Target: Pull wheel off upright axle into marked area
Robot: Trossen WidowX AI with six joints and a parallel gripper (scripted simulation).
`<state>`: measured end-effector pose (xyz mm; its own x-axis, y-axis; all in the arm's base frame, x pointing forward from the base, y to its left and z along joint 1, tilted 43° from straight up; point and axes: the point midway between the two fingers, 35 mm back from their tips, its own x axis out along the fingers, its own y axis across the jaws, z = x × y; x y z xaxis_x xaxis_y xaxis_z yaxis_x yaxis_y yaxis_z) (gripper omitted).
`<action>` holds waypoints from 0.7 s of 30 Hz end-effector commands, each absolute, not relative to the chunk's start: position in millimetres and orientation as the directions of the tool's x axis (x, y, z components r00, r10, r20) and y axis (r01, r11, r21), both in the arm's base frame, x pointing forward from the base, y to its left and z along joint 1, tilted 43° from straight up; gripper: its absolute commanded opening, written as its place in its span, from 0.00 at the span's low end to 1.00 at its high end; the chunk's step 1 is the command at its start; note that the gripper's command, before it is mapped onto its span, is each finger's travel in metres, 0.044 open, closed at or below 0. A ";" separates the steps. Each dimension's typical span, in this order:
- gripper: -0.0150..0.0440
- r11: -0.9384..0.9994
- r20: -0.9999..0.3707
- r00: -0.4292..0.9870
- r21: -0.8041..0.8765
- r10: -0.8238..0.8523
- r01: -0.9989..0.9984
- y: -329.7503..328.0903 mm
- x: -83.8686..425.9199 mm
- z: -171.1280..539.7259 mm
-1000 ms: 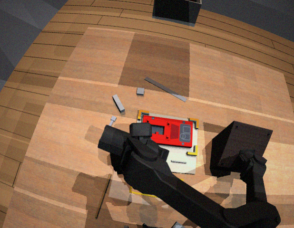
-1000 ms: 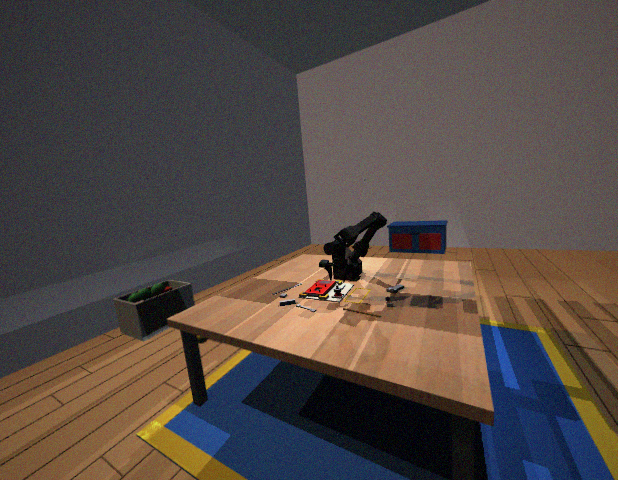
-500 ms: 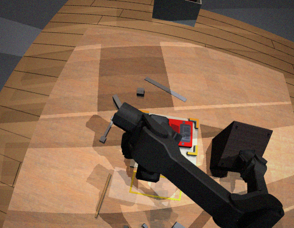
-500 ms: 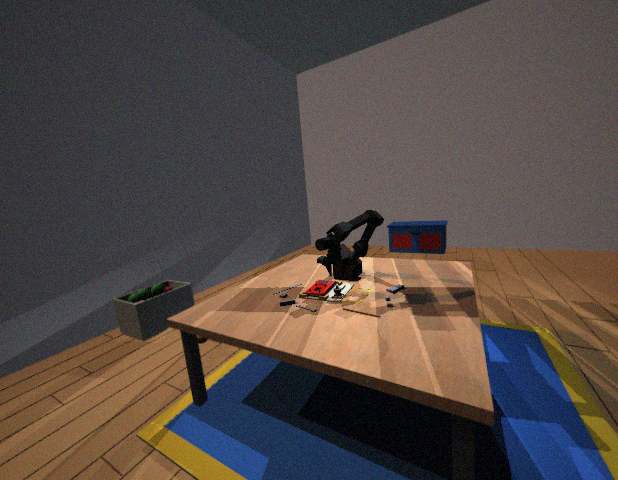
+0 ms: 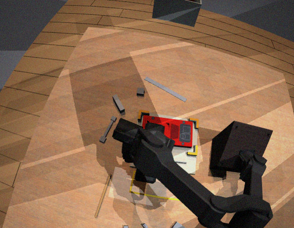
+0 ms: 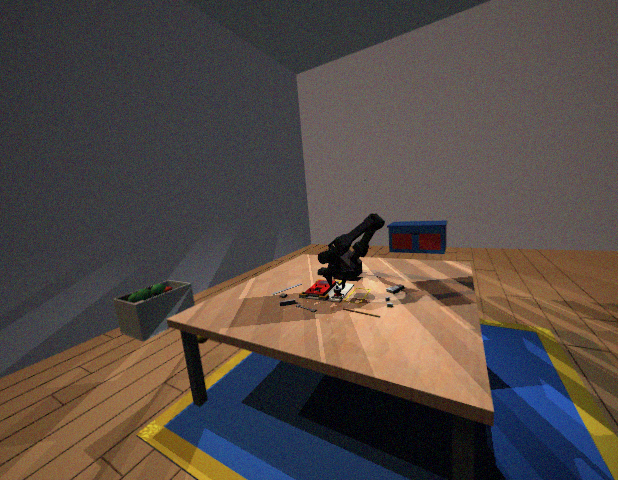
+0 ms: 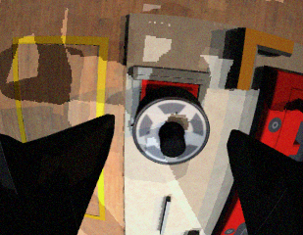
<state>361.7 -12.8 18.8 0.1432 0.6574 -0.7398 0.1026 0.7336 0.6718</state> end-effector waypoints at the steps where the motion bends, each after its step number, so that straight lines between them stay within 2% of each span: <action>1: 0.76 0.729 -0.736 0.141 0.676 0.662 0.107 -3.8 361.6 10.0; 3: 0.76 0.729 -0.736 0.141 0.676 0.662 0.107 -3.8 361.6 10.0; 7: 0.58 0.732 -0.739 0.137 0.673 0.660 0.104 -6.3 361.1 12.4; 15: 0.49 0.732 -0.739 0.137 0.673 0.660 0.104 -6.3 361.1 12.4; 20: 0.27 0.732 -0.739 0.137 0.673 0.660 0.104 -6.9 361.0 12.9; 21: 0.25 0.732 -0.739 0.137 0.673 0.660 0.105 -7.1 361.0 13.1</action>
<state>361.1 -6.6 12.5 0.1374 0.6599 -0.7387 0.1073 0.7315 0.6734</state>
